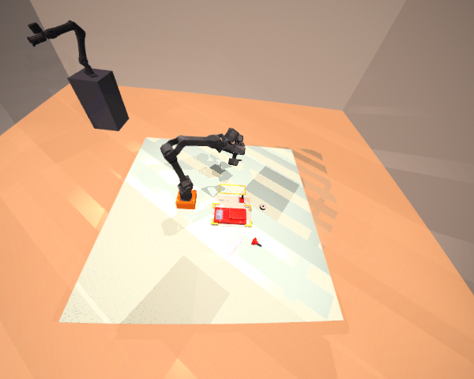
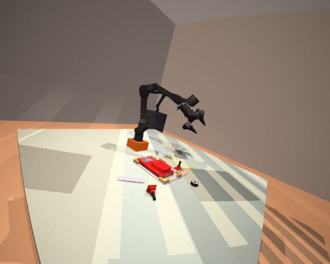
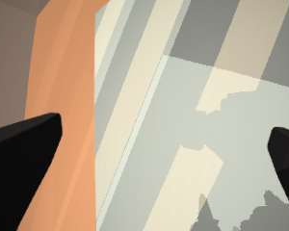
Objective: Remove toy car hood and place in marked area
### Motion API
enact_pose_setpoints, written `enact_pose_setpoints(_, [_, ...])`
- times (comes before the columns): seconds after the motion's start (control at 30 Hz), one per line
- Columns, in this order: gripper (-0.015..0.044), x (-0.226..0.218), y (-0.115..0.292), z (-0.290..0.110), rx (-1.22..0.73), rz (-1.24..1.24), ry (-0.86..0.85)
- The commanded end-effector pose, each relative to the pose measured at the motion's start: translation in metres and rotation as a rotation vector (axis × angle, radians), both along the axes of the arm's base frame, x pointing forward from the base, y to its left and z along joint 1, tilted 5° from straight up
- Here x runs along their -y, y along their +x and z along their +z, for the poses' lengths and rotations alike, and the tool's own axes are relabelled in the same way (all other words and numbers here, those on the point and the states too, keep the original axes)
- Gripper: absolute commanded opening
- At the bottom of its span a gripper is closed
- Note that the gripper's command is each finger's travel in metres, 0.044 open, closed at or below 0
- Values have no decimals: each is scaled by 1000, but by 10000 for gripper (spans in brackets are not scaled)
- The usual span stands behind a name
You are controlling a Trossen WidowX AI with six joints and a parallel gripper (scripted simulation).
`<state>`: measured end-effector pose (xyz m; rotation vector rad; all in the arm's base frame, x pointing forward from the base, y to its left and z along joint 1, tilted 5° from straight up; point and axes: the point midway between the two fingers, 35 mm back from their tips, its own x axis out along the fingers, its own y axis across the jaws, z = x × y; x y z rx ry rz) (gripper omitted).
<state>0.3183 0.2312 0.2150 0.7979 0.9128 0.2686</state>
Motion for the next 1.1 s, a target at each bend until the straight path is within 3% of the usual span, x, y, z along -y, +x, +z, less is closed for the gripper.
enact_pose_setpoints(0.0, [440, 45, 30, -31, -47, -40, -199])
enact_pose_setpoints(0.33, [440, 177, 59, -102, -287, 119, -623])
enact_pose_setpoints(0.67, [440, 294, 27, -150, -565, 424, -724])
enact_pose_setpoints(1.07, [440, 301, 22, -153, -577, 442, -721])
